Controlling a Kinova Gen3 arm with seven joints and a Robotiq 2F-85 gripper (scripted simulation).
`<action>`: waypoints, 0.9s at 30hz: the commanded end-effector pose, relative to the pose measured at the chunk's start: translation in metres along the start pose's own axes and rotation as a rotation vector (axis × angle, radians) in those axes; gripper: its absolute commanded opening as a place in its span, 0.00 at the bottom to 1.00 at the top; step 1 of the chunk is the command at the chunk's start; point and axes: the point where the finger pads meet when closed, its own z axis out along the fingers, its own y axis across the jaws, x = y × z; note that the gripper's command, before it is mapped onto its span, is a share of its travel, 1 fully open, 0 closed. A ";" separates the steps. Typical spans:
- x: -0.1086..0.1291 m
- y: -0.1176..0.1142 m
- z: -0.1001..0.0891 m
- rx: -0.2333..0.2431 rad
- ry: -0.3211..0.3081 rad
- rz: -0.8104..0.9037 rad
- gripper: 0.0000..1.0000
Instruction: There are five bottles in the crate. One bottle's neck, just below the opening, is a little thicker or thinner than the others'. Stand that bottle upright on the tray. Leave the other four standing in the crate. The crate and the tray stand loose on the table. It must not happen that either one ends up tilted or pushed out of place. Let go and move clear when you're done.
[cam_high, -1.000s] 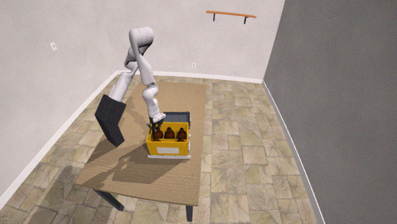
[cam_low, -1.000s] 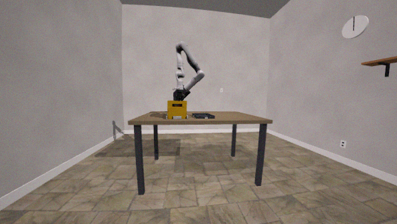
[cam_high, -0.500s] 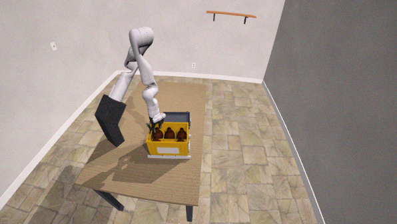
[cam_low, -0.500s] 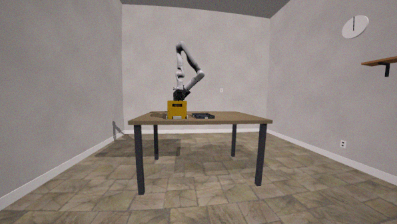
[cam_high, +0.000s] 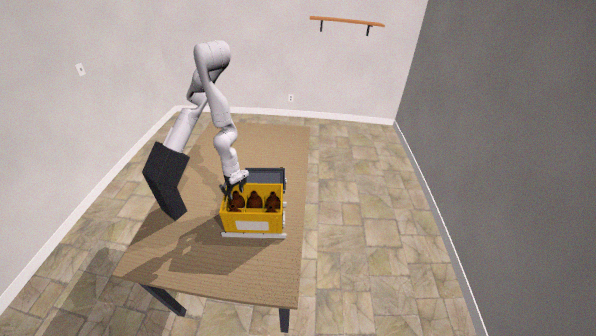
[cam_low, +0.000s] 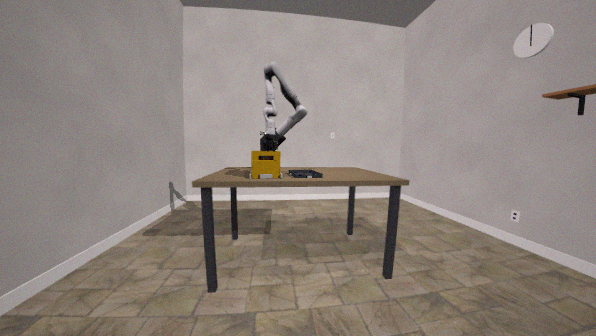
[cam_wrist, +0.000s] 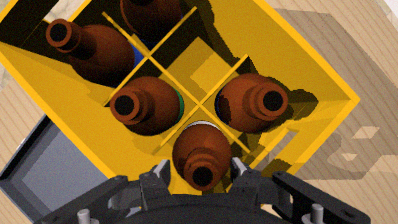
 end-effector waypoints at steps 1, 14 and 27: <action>0.003 0.000 0.001 0.001 0.007 0.010 0.64; 0.003 0.000 0.001 0.001 0.007 0.010 0.64; 0.000 0.000 -0.012 0.001 0.002 0.010 0.64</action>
